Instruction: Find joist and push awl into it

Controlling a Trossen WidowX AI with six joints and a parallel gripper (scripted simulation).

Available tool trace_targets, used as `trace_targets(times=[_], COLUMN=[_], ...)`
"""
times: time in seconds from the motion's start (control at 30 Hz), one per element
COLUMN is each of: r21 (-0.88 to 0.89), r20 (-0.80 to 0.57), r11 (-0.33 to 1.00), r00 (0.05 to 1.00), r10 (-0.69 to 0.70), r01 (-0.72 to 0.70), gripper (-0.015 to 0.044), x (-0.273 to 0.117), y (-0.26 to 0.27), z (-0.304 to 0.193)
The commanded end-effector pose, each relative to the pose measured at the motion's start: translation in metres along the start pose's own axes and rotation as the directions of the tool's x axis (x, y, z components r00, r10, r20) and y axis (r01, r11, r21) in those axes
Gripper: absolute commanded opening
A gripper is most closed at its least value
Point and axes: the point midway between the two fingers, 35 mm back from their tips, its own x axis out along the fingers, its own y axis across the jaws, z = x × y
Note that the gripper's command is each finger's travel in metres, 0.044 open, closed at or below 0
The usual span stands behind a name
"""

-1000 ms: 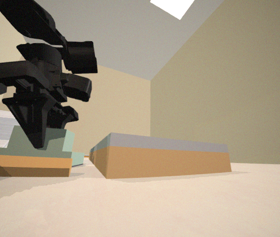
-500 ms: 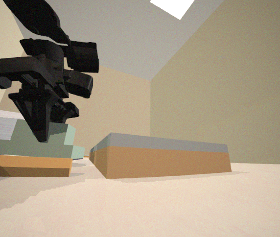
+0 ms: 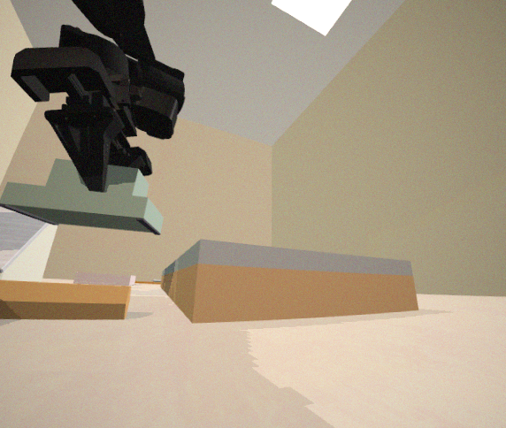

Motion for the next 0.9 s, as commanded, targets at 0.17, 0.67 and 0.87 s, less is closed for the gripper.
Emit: trace_targets(times=[0.17,0.67,0.87], r21=[0.004,-0.073,-0.109], r20=[0.019,-0.002,-0.003], r11=[1.000,0.997,0.993], r00=[1.000,1.000,0.999], r10=[-0.019,0.020,0.034], r01=[0.019,-0.021,-0.035], gripper=[0.0000,0.0000,0.0000], x=[-0.031,-0.032,-0.028], y=[-0.004,-0.005,-0.010], z=[0.007,0.065,0.095])
